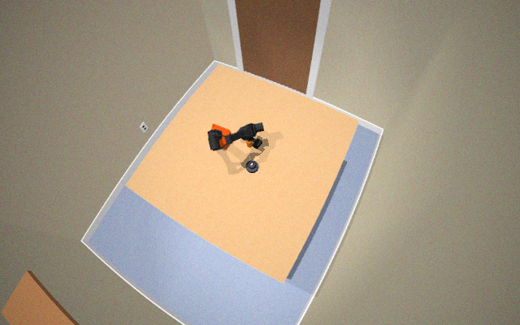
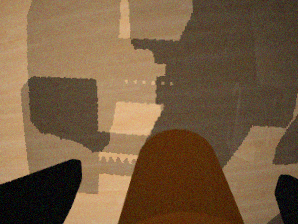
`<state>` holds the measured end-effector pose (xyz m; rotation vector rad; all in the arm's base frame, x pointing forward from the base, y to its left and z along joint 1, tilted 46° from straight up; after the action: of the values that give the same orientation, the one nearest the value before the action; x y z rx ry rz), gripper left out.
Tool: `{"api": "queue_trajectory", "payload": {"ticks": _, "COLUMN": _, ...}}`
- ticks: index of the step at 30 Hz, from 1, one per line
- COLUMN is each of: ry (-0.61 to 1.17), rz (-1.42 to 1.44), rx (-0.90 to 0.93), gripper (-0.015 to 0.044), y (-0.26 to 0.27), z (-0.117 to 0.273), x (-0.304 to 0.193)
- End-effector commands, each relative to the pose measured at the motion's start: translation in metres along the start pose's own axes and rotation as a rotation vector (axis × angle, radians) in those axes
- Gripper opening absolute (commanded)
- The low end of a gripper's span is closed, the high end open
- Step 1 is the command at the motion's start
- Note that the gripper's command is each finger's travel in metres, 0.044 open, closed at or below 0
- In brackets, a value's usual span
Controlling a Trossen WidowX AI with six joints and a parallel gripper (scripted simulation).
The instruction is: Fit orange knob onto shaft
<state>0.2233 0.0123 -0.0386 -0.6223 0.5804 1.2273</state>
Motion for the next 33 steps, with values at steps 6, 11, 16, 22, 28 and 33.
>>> {"api": "queue_trajectory", "payload": {"ticks": 6, "ry": 0.008, "rz": 0.006, "rx": 0.001, "gripper": 0.0335, "y": 0.001, "z": -0.007, "x": -0.002}}
{"api": "queue_trajectory", "payload": {"ticks": 11, "ry": 0.008, "rz": 0.006, "rx": 0.001, "gripper": 0.0204, "y": 0.001, "z": -0.007, "x": -0.002}}
{"api": "queue_trajectory", "payload": {"ticks": 16, "ry": 0.008, "rz": 0.006, "rx": 0.001, "gripper": 0.0151, "y": 0.001, "z": -0.007, "x": -0.002}}
{"api": "queue_trajectory", "payload": {"ticks": 22, "ry": 0.006, "rz": 0.007, "rx": 0.000, "gripper": 0.0032, "y": -0.001, "z": 0.001, "x": 0.000}}
{"api": "queue_trajectory", "payload": {"ticks": 28, "ry": -0.002, "rz": 0.008, "rx": 0.001, "gripper": 0.0000, "y": -0.006, "z": 0.036, "x": 0.004}}
{"api": "queue_trajectory", "payload": {"ticks": 33, "ry": -0.004, "rz": 0.009, "rx": 0.001, "gripper": 0.0000, "y": -0.007, "z": 0.067, "x": 0.005}}
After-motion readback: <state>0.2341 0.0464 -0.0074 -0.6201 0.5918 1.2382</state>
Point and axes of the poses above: the point midway between the two fingers, 35 mm back from their tips, its own z axis back along the fingers, its own y axis across the jaws, x = y × z, the point moved 3 cm from there along z, back along the fingers, and after that the axes turned 5 degrees about z, right-handed, at the moved point
